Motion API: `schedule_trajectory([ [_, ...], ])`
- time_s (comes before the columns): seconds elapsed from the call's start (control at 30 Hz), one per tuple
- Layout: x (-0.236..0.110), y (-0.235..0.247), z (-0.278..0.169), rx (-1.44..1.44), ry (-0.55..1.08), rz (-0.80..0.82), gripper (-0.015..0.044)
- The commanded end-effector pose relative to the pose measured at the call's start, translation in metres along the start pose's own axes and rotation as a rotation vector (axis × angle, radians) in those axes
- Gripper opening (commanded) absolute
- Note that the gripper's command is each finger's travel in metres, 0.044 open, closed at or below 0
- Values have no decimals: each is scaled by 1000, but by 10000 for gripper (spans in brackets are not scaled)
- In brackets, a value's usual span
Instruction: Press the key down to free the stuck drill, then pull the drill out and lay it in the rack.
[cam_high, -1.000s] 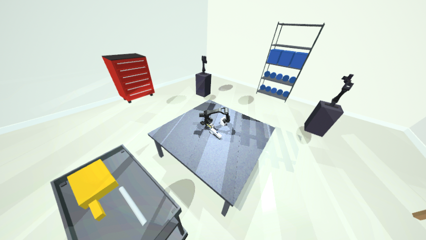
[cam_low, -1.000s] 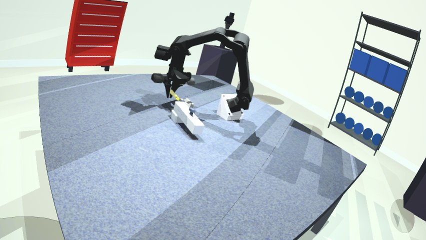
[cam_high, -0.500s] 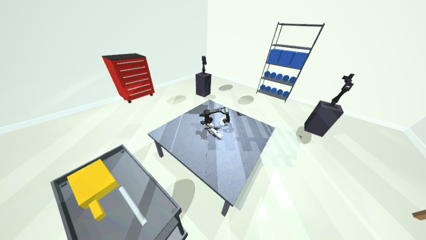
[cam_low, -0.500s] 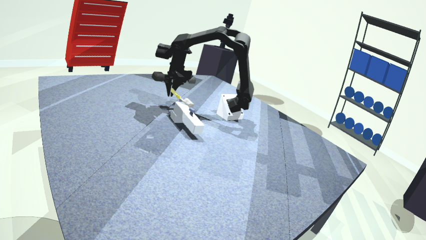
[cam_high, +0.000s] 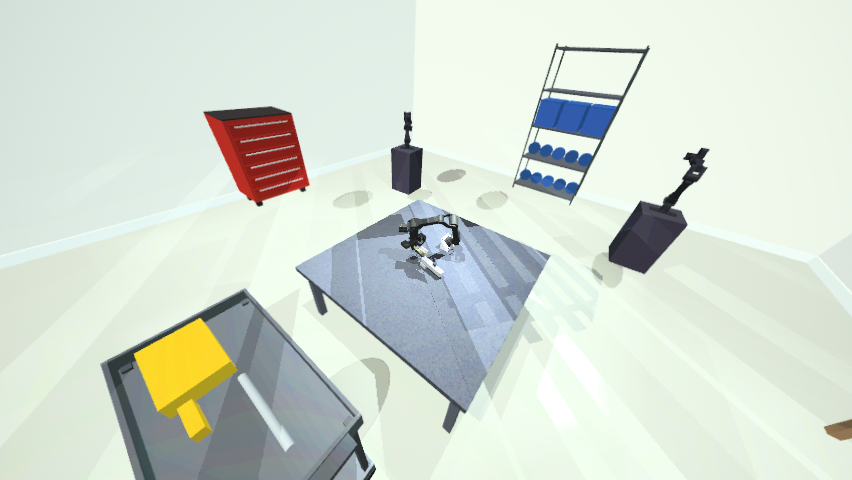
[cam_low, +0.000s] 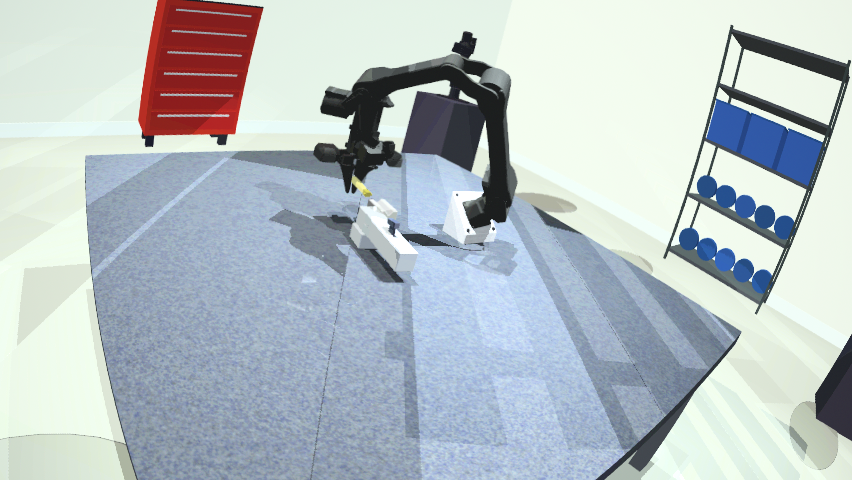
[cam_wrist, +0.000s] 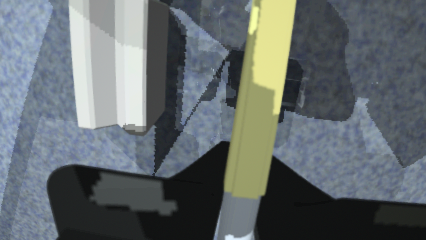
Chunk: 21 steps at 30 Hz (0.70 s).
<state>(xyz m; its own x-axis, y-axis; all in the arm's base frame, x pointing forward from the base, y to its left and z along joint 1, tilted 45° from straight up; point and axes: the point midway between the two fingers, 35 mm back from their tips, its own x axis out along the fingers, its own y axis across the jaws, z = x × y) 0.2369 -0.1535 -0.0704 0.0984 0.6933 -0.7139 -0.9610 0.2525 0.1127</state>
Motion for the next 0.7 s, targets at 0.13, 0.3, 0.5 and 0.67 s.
schedule_trajectory([
  [0.13,-5,-1,-1,-6,5,-2,0],
  [0.3,-7,-1,-1,-6,5,-2,0],
  [0.5,-9,-2,-1,-6,5,-2,0],
  [0.67,-10,-2,-1,-6,5,-2,0],
])
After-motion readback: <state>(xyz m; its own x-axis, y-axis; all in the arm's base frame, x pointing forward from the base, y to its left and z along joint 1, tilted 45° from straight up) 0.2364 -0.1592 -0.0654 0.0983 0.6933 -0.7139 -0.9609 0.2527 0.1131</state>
